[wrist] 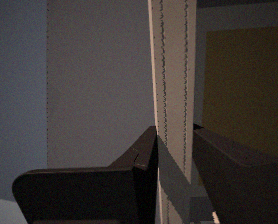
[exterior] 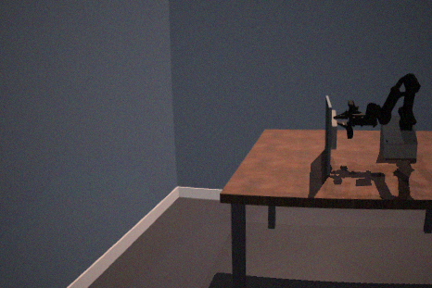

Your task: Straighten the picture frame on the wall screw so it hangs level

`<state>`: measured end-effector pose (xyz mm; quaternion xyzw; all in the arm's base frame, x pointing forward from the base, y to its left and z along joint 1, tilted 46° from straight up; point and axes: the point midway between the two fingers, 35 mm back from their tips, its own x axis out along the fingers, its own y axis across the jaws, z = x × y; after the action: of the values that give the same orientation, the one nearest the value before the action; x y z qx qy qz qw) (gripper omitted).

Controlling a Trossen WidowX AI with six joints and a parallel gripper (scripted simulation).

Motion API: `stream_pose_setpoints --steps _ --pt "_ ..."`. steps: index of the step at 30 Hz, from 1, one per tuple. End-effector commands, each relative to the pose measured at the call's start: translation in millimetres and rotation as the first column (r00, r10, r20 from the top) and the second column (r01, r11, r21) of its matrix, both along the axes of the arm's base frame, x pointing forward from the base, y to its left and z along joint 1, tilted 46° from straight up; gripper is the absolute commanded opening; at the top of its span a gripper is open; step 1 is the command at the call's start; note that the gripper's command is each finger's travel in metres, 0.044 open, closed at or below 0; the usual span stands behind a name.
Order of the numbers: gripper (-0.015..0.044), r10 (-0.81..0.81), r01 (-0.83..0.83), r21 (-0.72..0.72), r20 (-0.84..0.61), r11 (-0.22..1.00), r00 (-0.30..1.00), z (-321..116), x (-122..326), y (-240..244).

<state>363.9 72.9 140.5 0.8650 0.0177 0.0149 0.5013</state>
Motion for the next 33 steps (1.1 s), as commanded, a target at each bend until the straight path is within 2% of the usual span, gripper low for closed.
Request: stream_pose_setpoints --steps 1,33 --pt "0.0 0.0 0.0 0.005 0.0 1.0 1.0 -0.4 0.0 0.2" --pt "0.0 0.003 -0.002 0.179 -0.006 0.984 1.0 -0.7 0.4 -0.9"
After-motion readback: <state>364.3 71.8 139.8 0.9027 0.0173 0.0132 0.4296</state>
